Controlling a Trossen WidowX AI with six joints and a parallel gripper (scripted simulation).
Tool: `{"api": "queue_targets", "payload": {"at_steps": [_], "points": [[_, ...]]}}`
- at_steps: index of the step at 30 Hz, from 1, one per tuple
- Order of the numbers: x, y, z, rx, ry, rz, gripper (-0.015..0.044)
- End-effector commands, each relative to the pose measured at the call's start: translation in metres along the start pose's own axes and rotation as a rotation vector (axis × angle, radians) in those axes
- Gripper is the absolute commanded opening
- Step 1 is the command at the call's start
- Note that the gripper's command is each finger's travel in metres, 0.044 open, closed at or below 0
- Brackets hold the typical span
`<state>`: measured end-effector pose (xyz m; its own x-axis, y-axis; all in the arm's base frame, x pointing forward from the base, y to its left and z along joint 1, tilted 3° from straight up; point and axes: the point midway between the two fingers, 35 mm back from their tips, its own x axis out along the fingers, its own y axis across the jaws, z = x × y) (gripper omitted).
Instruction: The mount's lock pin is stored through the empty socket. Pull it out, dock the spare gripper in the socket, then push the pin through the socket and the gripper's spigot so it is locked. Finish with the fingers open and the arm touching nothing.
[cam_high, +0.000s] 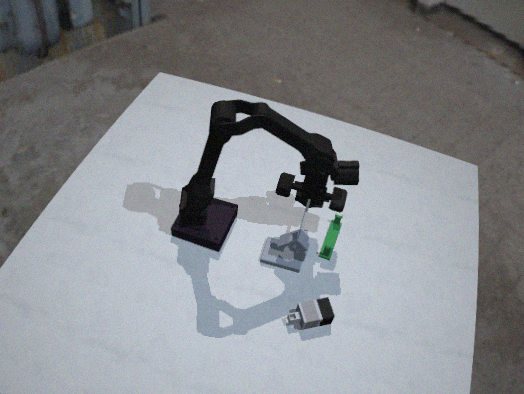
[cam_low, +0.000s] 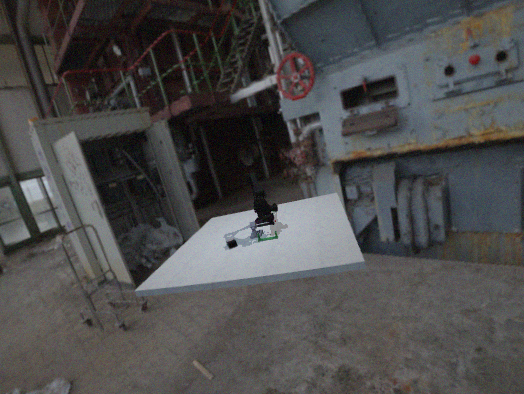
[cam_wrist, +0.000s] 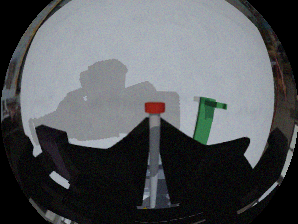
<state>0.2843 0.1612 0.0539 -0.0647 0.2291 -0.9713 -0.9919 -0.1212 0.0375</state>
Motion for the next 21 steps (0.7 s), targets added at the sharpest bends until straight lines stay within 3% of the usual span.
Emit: {"api": "queue_targets", "payload": {"at_steps": [1,21], "points": [[0.000,-0.001,0.004,0.001,0.001,-0.002,0.0000],[0.000,-0.001,0.020,0.003,0.005,0.006,0.0000]]}}
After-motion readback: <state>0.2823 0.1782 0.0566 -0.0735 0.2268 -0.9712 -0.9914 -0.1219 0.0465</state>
